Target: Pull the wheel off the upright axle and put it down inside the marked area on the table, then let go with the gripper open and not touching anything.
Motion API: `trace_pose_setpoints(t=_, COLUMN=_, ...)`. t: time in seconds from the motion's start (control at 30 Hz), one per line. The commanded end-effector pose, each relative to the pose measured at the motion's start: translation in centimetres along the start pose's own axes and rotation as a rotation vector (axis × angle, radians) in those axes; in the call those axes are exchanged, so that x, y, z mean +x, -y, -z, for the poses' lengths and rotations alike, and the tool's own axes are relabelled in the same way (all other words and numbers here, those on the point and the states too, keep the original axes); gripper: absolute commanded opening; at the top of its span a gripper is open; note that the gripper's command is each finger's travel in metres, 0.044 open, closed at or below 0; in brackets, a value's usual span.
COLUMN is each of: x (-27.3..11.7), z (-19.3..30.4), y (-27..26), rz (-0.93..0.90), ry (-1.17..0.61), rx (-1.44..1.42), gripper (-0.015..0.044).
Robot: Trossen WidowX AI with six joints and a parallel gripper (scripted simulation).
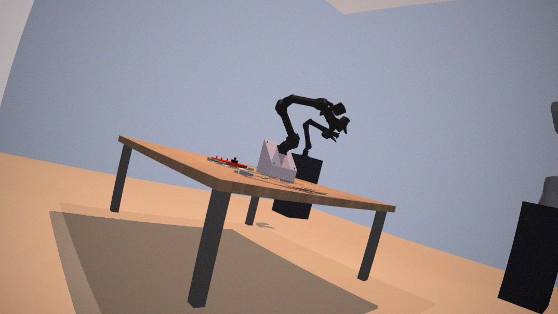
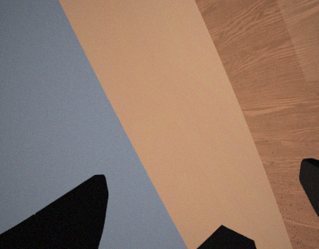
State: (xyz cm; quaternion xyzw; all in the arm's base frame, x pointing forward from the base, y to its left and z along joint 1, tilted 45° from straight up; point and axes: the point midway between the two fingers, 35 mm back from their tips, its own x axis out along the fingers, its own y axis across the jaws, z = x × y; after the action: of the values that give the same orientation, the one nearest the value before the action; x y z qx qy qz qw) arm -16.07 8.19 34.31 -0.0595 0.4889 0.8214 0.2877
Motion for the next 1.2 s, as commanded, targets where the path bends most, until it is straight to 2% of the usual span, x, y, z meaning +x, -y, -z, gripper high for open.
trace_pose_setpoints(t=0.0, x=0.1, z=-0.1, y=0.1, rz=0.005, ry=0.002, rx=0.0, gripper=0.0374)
trace_pose_setpoints(t=0.1, x=1.2, z=-1.1, y=0.9, rz=0.068, ry=0.025, rx=-0.004, gripper=0.03)
trace_pose_setpoints(t=0.37, x=4.1, z=-5.5, y=4.9, rz=0.277, ry=0.085, rx=0.015, gripper=0.03)
trace_pose_setpoints(t=0.63, x=5.1, z=-10.2, y=10.8, rz=0.46, ry=0.124, rx=0.083, gripper=0.03)
trace_pose_setpoints(t=0.93, x=2.4, z=-14.9, y=18.0, rz=0.624, ry=0.217, rx=0.211, gripper=0.03)
trace_pose_setpoints(t=1.17, x=-1.0, z=-16.6, y=24.9, rz=0.729, ry=0.245, rx=0.361, gripper=0.03)
